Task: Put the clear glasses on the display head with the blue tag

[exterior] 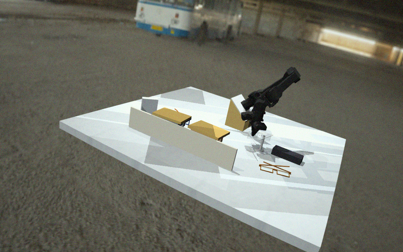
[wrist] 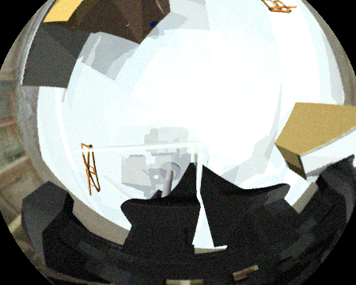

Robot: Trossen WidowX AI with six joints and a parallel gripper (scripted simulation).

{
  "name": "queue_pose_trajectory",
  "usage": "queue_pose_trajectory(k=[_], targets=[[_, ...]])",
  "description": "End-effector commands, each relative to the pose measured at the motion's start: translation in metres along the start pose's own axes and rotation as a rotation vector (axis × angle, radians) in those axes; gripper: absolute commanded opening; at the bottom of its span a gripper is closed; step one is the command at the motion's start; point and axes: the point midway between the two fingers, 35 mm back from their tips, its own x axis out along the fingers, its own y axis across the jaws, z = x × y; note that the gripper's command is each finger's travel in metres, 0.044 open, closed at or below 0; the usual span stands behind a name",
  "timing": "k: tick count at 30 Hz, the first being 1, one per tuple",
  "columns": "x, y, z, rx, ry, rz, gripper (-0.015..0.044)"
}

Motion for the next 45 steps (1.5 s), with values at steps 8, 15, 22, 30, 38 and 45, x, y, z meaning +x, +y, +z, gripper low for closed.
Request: queue_pose_trajectory(k=[8,15,22,30,38,45], targets=[[0.002,-0.008,0.006,0.008,-0.003,-0.007,0.0],[0.002,-0.011,0.009,0.008,-0.004,-0.007,0.0],[0.002,-0.016,0.013,0.008,-0.004,-0.007,0.0],[0.002,-0.02,0.018,0.008,-0.004,-0.007,0.0],[0.002,-0.024,0.024,0.008,-0.004,-0.008,0.0],[0.002,-0.027,0.029,0.008,-0.005,-0.008,0.0]])
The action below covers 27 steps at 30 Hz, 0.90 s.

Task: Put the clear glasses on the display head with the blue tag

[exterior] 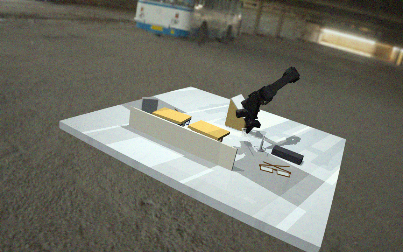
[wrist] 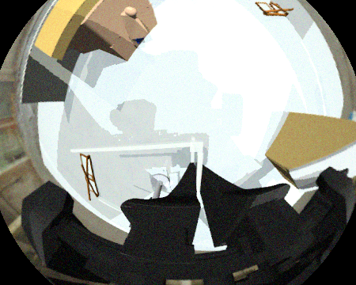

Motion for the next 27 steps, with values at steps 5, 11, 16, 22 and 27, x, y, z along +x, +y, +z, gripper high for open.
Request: queue_pose_trajectory(k=[5,11,16,22,27], targets=[[0.002,-0.006,0.006,0.002,0.006,-0.007,0.0],[0.002,-0.008,0.011,0.002,0.006,-0.007,0.0],[0.002,-0.009,0.015,0.002,0.006,-0.007,0.0],[0.002,-0.01,0.02,0.002,0.006,-0.007,0.0],[0.002,-0.011,0.023,0.002,0.005,-0.007,0.0]])
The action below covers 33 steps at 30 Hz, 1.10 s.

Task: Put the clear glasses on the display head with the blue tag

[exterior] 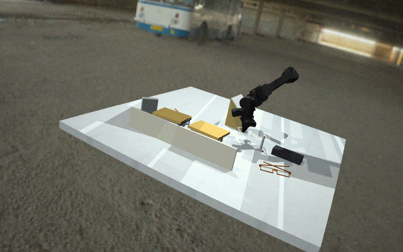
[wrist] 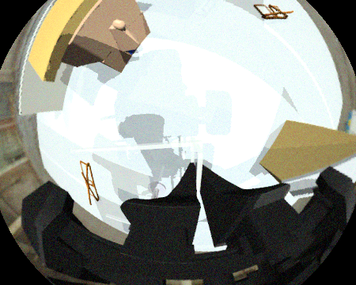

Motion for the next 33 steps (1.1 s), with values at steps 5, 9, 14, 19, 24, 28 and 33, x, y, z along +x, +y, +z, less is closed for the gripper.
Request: queue_pose_trajectory(k=[5,9,14,19,24,28,33], targets=[[0.0012,-0.0011,0.0061,-0.001,0.004,-0.001,0.0],[0.0012,-0.0012,0.0061,-0.001,0.004,-0.001,0.0],[0.0012,-0.0012,0.005,-0.001,0.004,-0.001,0.0],[0.0012,-0.0012,0.005,-0.001,0.004,-0.001,0.0],[0.0012,-0.0012,0.0044,-0.001,0.004,-0.001,0.0],[0.0012,-0.0012,0.0022,-0.001,0.004,-0.001,0.0],[0.0011,-0.0011,-0.0012,-0.001,0.004,-0.001,0.0]])
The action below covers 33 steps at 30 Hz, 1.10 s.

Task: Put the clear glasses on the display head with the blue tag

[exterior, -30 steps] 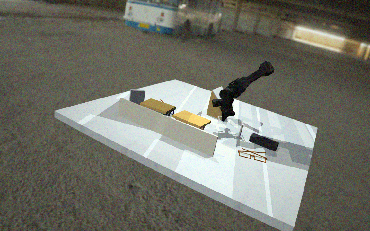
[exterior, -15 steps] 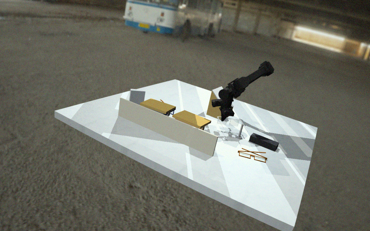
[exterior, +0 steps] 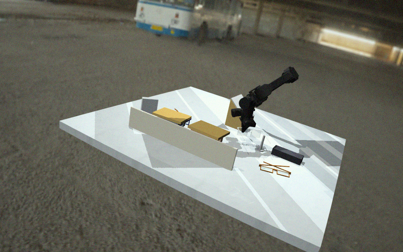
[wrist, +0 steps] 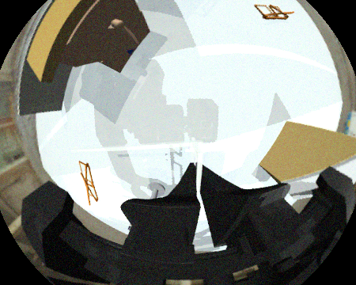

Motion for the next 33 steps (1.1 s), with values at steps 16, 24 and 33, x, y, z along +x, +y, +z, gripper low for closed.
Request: queue_pose_trajectory(k=[16,24,33], targets=[[-0.06,0.0,-0.008,0.004,0.0,0.001,0.0],[-0.058,-0.002,-0.029,0.074,-0.077,-0.062,0.0],[-0.06,-0.007,-0.061,0.189,-0.224,-0.105,0.0]])
